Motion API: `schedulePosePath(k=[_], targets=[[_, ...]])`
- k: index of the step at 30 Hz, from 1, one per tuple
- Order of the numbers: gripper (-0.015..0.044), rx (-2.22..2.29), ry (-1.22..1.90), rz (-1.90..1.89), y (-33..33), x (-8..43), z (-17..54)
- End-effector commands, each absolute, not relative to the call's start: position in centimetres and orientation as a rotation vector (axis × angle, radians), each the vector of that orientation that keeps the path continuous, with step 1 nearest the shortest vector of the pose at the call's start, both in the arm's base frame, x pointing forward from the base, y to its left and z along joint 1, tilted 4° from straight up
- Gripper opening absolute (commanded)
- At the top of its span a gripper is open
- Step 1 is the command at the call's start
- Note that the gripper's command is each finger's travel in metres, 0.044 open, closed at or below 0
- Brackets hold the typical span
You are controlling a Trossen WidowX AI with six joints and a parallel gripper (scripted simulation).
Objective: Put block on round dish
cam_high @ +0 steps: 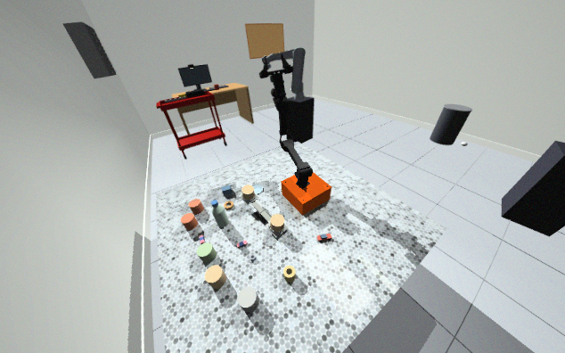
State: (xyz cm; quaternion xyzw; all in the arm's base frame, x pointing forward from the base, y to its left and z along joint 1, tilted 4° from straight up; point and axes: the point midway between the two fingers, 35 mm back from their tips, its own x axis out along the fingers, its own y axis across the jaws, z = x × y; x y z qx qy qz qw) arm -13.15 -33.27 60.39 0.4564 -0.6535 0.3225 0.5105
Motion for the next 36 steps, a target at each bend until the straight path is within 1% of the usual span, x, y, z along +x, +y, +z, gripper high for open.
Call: schedulePosePath(k=[1,9,18,27,36], targets=[[0.044,0.947,-1.534,0.768,-28.7,-13.8,61.9],[0.044,0.669,-1.457,0.721,-20.6,-14.6,63.2],[0.044,0.378,-1.335,0.655,-11.9,-13.1,63.5],[0.044,0.114,-1.174,0.578,-4.4,-9.3,62.4],[0.044,-0.092,-0.962,0.514,1.4,-3.6,59.7]])
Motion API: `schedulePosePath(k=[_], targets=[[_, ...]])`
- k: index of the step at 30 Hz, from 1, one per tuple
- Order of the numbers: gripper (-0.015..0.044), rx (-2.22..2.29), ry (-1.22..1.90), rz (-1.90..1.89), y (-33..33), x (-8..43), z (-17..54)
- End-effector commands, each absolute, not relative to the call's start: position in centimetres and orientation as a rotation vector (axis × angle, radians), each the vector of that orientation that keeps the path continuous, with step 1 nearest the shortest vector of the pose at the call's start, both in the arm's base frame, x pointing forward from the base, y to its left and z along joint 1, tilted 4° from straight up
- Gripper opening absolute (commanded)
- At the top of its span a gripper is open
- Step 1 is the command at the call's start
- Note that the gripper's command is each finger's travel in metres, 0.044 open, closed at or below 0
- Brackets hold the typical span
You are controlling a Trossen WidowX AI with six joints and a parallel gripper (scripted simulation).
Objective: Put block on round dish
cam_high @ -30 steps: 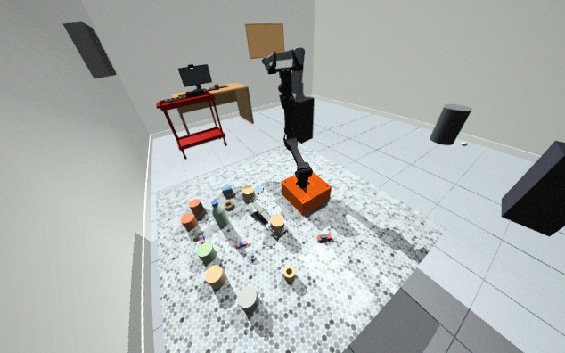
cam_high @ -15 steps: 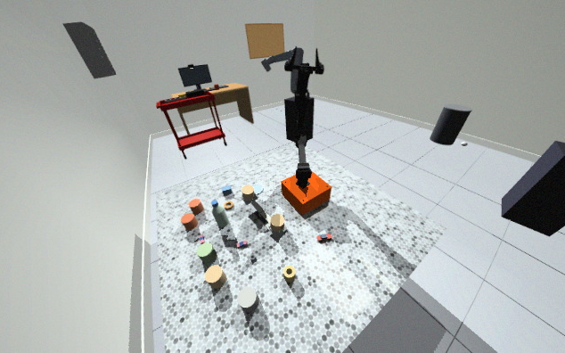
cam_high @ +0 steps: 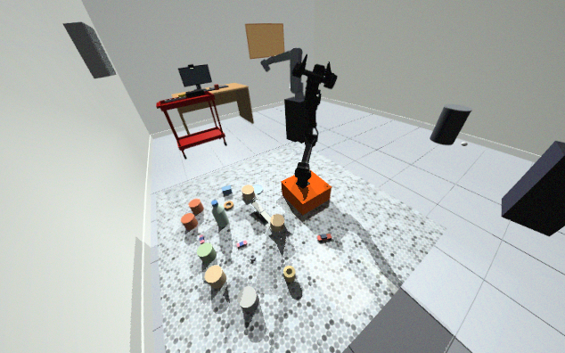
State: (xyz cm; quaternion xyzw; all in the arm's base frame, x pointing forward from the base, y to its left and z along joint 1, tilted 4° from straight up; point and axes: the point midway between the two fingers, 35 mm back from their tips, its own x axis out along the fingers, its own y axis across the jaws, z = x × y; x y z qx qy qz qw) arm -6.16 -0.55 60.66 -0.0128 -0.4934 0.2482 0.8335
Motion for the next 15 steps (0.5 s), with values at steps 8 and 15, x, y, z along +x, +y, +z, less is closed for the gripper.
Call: schedulePosePath(k=[8,15], targets=[[0.044,-0.246,-0.751,0.446,4.6,2.1,56.1],[0.044,-0.362,-0.558,0.375,5.8,7.2,52.2]])
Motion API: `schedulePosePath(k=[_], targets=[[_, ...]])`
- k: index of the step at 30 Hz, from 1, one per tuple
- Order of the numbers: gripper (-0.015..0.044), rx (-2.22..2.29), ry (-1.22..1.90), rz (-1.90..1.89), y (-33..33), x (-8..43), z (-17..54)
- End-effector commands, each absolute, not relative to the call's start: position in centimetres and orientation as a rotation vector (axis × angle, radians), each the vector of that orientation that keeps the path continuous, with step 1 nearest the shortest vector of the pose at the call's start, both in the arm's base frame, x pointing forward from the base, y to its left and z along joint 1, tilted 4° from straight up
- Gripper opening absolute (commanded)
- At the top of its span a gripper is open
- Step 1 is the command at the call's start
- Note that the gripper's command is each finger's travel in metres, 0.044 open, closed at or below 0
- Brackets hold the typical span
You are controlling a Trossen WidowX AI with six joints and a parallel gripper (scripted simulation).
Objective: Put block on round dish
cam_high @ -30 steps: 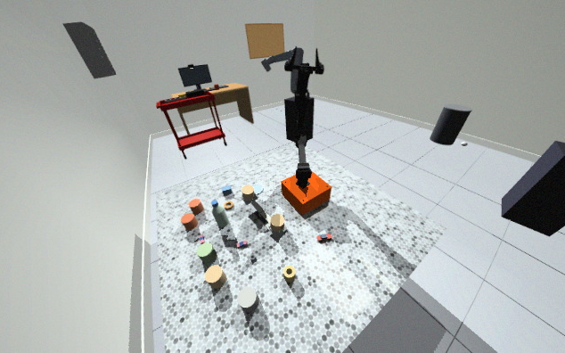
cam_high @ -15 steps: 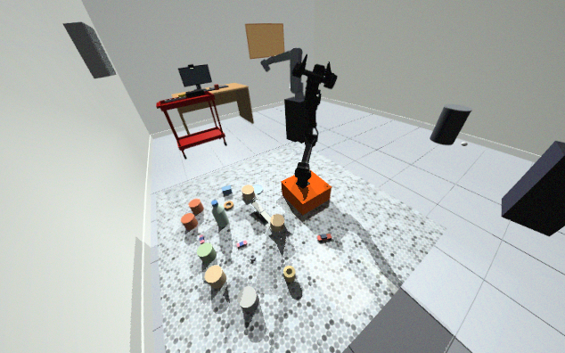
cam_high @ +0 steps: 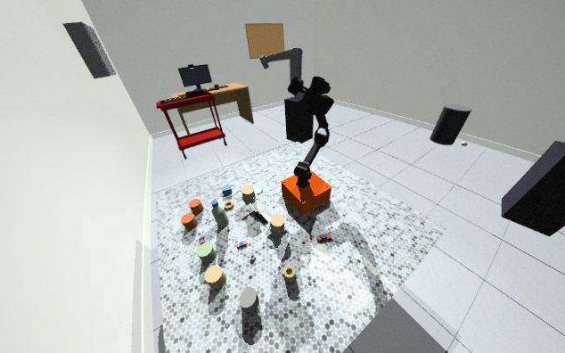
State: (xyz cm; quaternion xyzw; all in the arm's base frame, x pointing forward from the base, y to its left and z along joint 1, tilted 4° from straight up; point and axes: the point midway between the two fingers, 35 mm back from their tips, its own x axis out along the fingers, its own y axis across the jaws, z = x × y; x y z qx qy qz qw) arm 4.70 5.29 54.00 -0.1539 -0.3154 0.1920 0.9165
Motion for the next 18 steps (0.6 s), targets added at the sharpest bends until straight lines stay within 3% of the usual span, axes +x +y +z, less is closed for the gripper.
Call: schedulePosePath(k=[1,18], targets=[[0.044,-0.377,-0.527,0.364,5.8,8.0,51.6],[0.044,-0.53,-0.09,0.218,3.0,17.1,41.5]])
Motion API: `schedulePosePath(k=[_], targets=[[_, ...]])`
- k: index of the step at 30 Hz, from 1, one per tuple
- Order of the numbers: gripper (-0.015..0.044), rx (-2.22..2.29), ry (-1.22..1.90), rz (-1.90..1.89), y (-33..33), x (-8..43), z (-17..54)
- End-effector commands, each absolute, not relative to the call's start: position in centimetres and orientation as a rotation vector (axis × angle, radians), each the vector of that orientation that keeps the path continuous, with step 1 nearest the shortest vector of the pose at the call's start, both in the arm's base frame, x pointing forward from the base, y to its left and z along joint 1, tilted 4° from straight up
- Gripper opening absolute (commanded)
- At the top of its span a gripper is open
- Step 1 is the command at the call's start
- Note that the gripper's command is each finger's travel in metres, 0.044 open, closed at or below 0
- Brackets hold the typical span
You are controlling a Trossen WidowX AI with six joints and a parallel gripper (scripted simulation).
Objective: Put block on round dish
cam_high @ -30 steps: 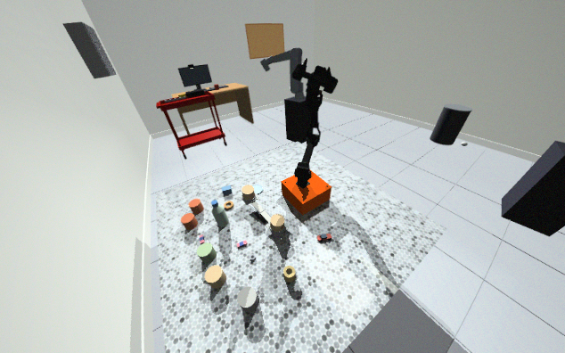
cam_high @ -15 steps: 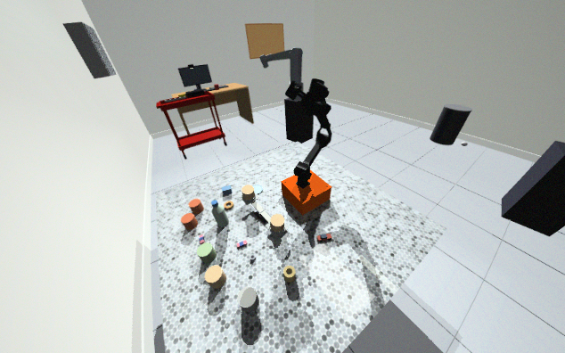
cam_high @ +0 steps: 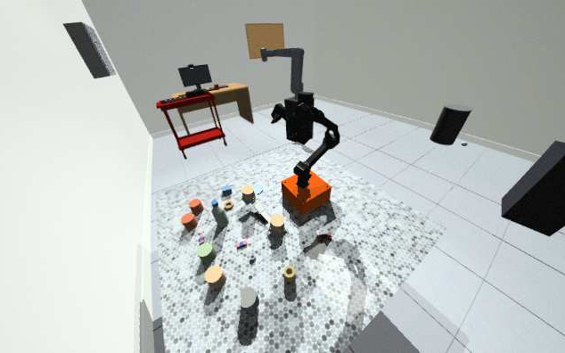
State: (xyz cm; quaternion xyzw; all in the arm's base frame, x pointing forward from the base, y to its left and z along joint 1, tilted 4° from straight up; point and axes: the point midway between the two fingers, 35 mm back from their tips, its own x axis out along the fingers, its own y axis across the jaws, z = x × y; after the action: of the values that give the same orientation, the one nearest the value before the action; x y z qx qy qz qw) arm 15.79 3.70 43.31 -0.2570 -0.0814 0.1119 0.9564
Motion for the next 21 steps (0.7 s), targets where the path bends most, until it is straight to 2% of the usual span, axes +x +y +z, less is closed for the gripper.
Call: schedulePosePath(k=[1,12,21], targets=[[0.044,-0.53,-0.065,0.212,2.7,17.4,40.9],[0.044,-0.443,0.263,0.112,-1.8,19.4,32.1],[0.044,-0.286,0.519,0.063,-5.0,18.8,24.4]])
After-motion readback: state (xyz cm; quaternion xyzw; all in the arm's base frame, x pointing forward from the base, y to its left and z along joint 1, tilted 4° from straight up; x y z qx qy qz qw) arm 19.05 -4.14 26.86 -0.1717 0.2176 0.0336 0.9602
